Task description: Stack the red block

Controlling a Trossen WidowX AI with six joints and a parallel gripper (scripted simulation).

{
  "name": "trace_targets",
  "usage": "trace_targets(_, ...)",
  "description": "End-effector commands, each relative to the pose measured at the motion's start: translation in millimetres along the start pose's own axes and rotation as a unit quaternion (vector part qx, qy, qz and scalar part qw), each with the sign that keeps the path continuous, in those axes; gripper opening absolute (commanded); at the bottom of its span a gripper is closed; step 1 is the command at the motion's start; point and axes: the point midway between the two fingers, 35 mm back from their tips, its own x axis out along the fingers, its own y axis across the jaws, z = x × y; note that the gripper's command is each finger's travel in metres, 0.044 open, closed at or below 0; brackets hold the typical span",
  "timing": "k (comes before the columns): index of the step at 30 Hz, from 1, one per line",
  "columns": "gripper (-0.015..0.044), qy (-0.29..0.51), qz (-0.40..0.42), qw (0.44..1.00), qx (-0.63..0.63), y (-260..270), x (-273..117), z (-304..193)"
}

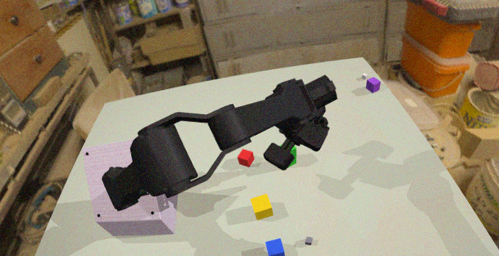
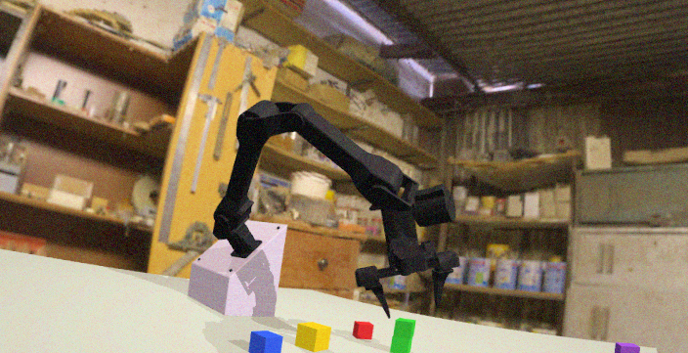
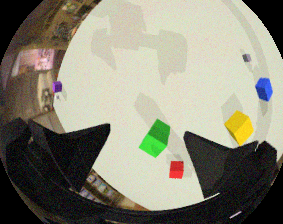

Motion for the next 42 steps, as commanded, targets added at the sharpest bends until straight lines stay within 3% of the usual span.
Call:
trace_targets(1,0.044,0.015,-0.052,0.998,-0.042,-13.9,-1.9,-59.1)
trace_targets(12,0.044,-0.009,-0.153,0.98,-0.127,-58.6,-20.9,-152.0)
trace_targets(22,0.044,-0.01,-0.154,0.98,-0.128,-58.8,-24.0,-152.8)
trace_targets(31,0.044,-0.011,-0.155,0.979,-0.128,-74.5,23.9,-148.8)
trace_targets(42,0.044,-0.011,-0.155,0.979,-0.128,-76.1,27.7,-146.9)
